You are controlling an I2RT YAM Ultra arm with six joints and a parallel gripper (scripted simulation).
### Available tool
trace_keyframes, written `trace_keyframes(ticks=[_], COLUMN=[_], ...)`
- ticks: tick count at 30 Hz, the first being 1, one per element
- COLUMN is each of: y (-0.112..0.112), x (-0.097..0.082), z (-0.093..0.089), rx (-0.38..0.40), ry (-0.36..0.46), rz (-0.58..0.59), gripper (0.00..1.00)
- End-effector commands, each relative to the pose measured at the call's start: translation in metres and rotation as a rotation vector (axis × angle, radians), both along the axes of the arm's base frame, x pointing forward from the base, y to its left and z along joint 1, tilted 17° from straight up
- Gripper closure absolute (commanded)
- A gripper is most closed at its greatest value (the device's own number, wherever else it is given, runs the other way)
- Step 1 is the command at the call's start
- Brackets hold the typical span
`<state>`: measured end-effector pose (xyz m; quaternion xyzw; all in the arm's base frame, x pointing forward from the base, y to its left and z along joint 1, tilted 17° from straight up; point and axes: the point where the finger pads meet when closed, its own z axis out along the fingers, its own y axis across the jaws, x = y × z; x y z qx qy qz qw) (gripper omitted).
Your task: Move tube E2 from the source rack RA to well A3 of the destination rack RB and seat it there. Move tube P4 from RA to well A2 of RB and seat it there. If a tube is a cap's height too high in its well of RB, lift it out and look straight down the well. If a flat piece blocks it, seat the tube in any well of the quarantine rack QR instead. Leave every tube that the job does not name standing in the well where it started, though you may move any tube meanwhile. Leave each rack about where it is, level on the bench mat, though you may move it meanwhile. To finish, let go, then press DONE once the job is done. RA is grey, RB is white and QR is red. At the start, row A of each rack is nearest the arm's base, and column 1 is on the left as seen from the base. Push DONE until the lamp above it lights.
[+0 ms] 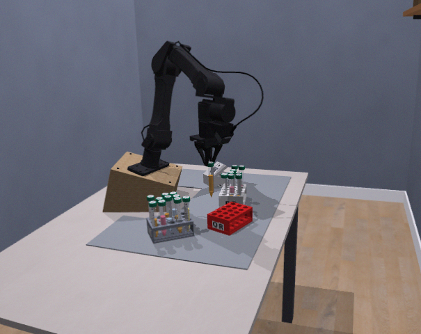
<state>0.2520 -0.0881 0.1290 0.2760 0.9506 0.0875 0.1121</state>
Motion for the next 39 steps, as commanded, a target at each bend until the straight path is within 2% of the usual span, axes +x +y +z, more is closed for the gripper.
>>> trace_keyframes(ticks=[1, 10, 13, 18, 27, 30, 39], y=[0.013, 0.041, 0.043, 0.059, 0.087, 0.089, 0.117], x=[-0.011, -0.021, -0.018, -0.027, -0.037, -0.035, -0.048], z=[0.002, 0.002, 0.003, 0.002, 0.001, 0.002, 0.001], rx=[-0.012, -0.013, -0.019, -0.014, -0.015, -0.016, -0.016], ry=[0.003, 0.002, -0.015, 0.002, 0.001, -0.013, -0.001], rz=[0.011, 0.011, 0.011, 0.011, 0.011, 0.011, 0.011], gripper=[1.00, 1.00, 1.00, 1.00, 1.00, 1.00, 1.00])
